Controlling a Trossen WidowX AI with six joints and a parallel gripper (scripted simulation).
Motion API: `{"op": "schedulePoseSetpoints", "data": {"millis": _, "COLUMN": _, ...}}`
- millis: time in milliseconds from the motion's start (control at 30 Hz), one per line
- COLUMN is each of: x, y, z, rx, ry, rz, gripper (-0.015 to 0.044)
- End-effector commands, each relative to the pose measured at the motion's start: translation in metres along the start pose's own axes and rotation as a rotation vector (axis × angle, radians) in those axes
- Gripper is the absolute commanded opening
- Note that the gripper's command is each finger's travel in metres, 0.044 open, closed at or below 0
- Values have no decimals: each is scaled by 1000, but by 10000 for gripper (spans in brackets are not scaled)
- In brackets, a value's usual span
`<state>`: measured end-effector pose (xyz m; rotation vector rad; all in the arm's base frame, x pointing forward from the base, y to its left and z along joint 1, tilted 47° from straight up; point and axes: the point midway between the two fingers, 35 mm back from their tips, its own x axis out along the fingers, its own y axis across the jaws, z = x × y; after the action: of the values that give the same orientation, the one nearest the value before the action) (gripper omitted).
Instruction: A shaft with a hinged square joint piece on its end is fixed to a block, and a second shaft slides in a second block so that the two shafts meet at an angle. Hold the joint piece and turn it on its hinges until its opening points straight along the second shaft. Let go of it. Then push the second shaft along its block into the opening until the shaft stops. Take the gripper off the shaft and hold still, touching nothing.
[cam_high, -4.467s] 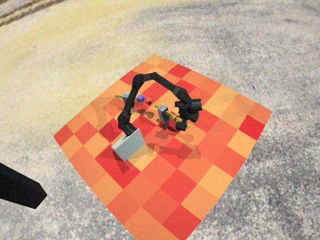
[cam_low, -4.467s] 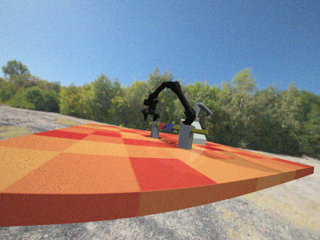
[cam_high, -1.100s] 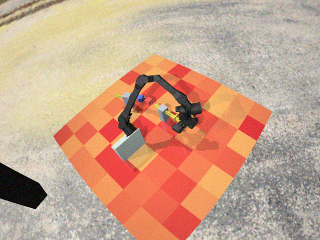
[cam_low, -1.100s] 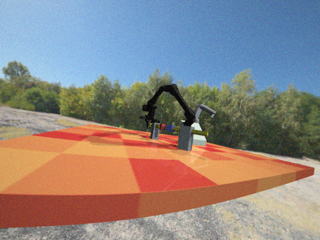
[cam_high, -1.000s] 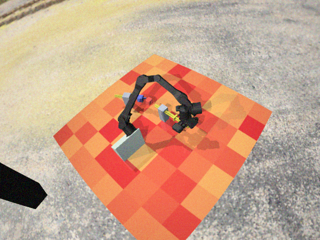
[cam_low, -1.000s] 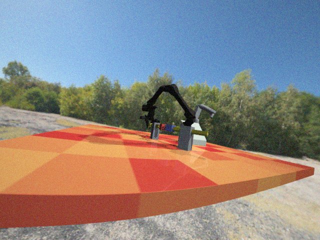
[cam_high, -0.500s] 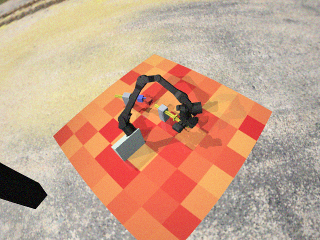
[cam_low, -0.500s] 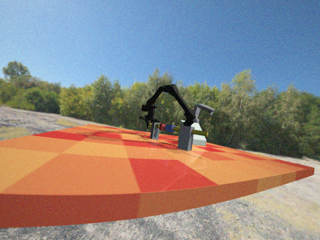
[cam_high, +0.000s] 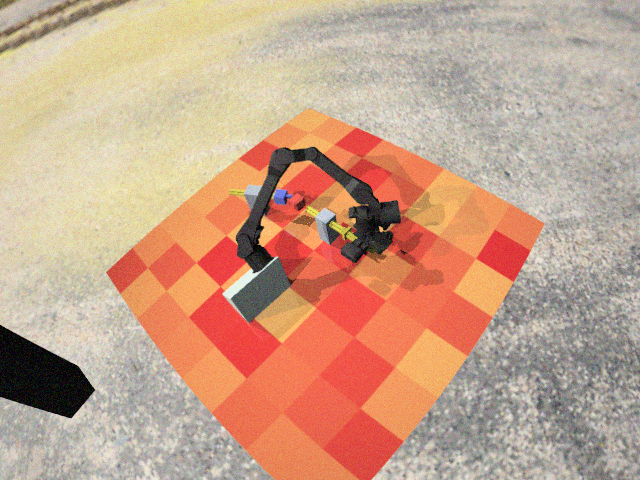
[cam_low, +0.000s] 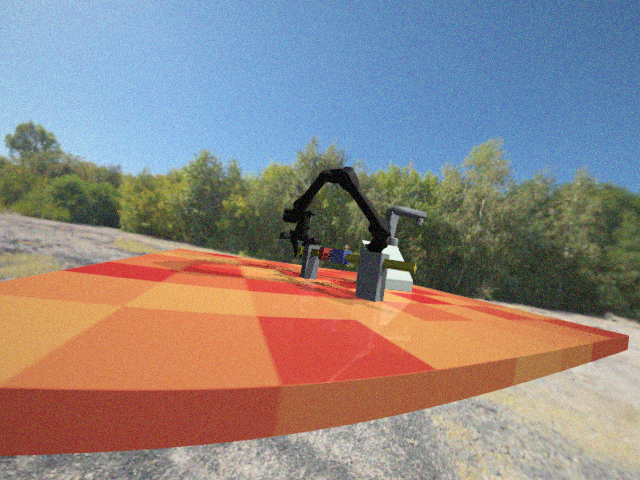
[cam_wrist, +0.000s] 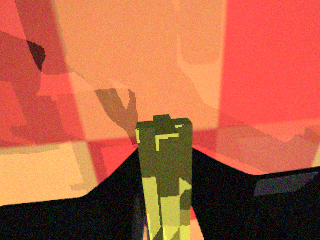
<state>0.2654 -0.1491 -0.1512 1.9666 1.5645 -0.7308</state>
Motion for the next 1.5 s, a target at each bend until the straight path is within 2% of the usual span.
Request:
{"op": "schedulePoseSetpoints", "data": {"millis": 0, "x": 1, "y": 0, "z": -6, "rx": 4, "ry": 1, "rz": -1, "gripper": 0}}
{"op": "schedulePoseSetpoints", "data": {"millis": 1267, "x": 1, "y": 0, "z": -67, "rx": 6, "ry": 6, "rz": -5, "gripper": 0}}
{"op": "schedulePoseSetpoints", "data": {"millis": 1467, "x": 1, "y": 0, "z": -64, "rx": 3, "ry": 2, "rz": -6, "gripper": 0}}
